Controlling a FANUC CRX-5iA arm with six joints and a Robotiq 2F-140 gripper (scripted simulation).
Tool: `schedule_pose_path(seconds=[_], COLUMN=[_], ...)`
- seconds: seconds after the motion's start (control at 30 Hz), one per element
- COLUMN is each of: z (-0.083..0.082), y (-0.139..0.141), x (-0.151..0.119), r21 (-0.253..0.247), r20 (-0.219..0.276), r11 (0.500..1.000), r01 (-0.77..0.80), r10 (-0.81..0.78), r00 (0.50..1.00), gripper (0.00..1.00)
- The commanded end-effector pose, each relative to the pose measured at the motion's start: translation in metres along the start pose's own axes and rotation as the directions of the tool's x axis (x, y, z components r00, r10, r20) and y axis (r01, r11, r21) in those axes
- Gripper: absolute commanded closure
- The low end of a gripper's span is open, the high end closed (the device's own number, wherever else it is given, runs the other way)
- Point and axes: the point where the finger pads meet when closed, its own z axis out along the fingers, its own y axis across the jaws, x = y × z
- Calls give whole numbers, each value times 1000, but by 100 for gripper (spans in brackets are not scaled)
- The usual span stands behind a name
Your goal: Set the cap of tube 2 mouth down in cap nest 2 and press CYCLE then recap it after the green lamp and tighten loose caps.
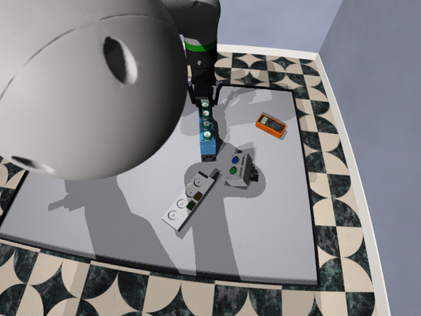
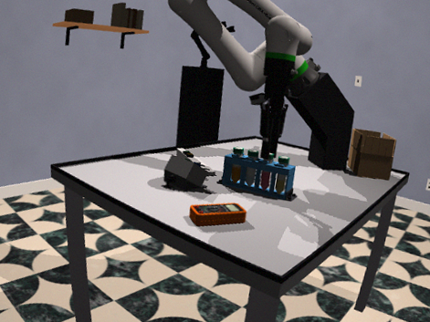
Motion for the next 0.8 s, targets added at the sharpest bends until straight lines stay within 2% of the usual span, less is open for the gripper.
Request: schedule_pose_path(seconds=[0.0,0.03,0.13,0.33,0.67,0.7,0.77], z=[0,0,0,0,0,-1,-1], y=[-1,-1,-1,-1,-1,-1,-1], x=[0,0,0,0,0,0,0], r21=[-18,-18,-17,-11,-11,-11,-12], r20=[12,12,15,18,19,19,19], r11=[972,972,926,783,775,775,775], r01=[232,232,377,622,632,632,632], r10=[-232,-232,-377,-622,-631,-631,-631], r00=[973,973,926,783,775,775,775], gripper=[70,70,70,70,70,59,59])
